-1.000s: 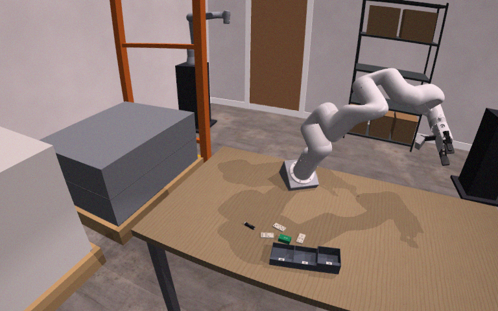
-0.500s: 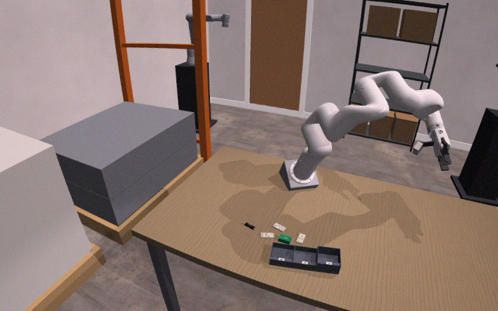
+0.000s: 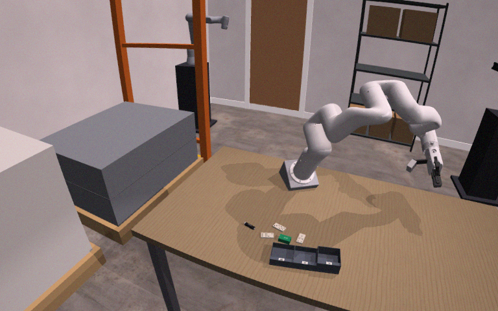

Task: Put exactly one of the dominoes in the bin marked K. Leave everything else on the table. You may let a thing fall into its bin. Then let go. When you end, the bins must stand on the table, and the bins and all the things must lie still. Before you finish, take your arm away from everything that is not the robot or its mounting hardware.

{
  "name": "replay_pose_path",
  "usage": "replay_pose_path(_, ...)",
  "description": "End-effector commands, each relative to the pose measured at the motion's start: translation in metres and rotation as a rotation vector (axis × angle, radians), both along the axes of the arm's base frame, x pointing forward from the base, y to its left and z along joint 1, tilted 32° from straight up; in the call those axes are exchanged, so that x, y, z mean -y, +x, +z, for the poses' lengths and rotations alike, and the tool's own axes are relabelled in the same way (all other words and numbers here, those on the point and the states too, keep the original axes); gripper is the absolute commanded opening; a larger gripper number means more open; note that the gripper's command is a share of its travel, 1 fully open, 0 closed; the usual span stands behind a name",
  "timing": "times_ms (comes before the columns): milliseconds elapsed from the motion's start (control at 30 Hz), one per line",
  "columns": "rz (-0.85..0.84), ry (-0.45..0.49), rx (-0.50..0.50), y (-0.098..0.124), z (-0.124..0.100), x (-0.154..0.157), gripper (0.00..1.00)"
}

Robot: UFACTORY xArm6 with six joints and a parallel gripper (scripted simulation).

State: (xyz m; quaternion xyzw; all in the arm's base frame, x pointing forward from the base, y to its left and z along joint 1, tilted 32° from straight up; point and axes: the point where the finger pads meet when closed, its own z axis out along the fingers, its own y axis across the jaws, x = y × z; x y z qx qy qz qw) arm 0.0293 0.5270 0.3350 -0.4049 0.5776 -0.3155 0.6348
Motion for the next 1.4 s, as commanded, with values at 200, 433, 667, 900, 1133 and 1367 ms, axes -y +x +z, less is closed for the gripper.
replay_pose_path(200, -0.193, 0.068, -0.103, 0.059, -0.002, 0.022, 0.07)
replay_pose_path(433, -0.236, 0.083, -0.125, 0.088, -0.005, 0.036, 0.07)
replay_pose_path(667, -0.304, 0.107, -0.161, 0.121, -0.010, 0.056, 0.07)
replay_pose_path(900, -0.416, 0.153, -0.217, 0.157, -0.015, 0.084, 0.07)
replay_pose_path(1133, -0.529, 0.204, -0.268, 0.188, -0.021, 0.113, 0.07)
replay_pose_path(1367, -0.642, 0.261, -0.316, 0.215, -0.027, 0.145, 0.07)
